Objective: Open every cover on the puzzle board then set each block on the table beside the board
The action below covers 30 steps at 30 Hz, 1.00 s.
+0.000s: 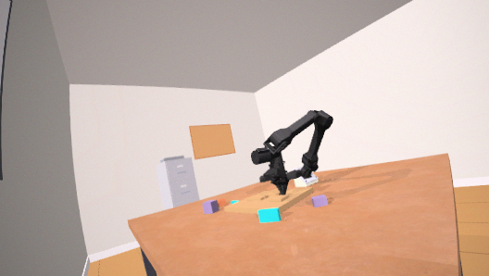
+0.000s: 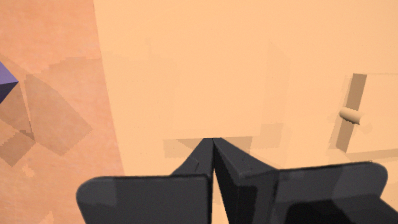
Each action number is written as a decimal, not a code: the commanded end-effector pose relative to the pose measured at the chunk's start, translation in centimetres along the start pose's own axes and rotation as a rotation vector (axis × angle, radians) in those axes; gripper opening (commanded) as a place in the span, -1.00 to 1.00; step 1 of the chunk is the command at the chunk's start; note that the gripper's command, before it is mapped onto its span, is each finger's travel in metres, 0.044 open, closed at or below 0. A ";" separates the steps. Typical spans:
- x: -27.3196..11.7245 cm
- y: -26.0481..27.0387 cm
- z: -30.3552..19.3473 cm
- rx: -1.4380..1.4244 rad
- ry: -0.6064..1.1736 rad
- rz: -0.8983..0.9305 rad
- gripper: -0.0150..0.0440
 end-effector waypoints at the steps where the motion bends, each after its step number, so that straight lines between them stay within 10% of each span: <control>1: 0.0 0.0 0.6 0.005 -0.002 0.005 -0.49; 30: -0.1 0.0 3.5 0.003 -0.003 0.005 -0.49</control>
Point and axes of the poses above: the point midway between the two fingers, 35 mm back from their tips, its own x axis out along the fingers, its own y axis across the jaws, z = x × y, the point moved 1 cm from there along -x, back along the fingers, and after that the axes turned 1 degree about -x, right-handed, at the moved point
